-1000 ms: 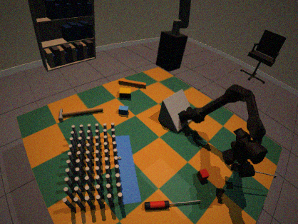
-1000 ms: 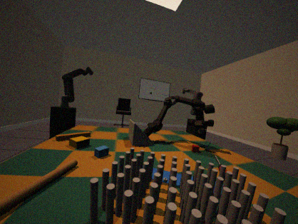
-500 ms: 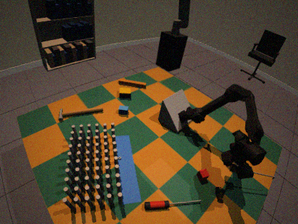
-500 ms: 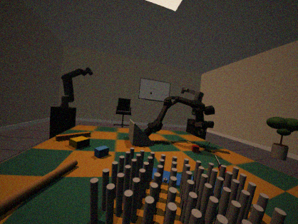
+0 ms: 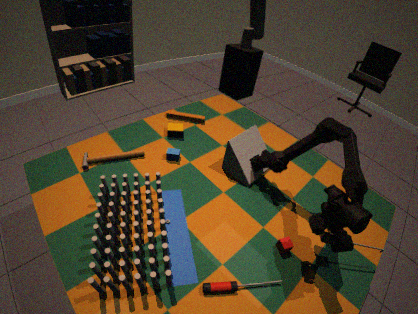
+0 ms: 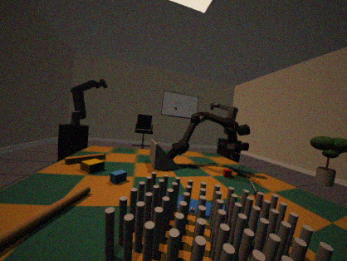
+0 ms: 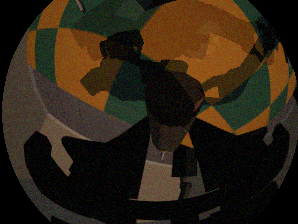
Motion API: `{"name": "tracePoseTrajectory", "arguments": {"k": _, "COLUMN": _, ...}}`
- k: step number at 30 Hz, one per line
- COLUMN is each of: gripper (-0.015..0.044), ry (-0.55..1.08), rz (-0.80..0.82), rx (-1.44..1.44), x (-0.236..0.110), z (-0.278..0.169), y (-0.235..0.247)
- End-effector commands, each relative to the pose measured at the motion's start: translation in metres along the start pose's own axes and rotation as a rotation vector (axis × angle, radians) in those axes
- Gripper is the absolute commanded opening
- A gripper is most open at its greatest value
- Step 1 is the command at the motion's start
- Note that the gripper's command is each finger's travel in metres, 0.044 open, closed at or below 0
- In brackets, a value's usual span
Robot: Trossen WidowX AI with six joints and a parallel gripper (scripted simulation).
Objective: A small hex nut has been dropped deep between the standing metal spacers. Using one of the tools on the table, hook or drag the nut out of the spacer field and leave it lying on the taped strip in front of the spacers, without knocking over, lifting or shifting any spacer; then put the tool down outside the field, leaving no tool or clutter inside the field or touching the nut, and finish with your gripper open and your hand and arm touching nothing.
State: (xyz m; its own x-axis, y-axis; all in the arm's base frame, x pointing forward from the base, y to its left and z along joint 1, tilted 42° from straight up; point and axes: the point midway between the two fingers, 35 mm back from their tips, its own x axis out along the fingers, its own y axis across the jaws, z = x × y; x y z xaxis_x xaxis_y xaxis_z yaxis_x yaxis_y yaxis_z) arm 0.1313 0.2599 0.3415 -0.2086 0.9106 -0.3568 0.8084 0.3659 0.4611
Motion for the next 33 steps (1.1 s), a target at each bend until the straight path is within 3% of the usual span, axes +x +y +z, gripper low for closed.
{"name": "tracePoseTrajectory", "arguments": {"k": 1, "gripper": 0.0, "ry": 0.002, "rz": 0.002, "rx": 0.001, "x": 0.002, "z": 0.0, "y": 0.0}}
{"name": "tracePoseTrajectory", "arguments": {"k": 33, "gripper": 0.0, "ry": 0.003, "rz": 0.005, "rx": 0.0, "x": 0.021, "z": 0.009, "y": -0.002}}
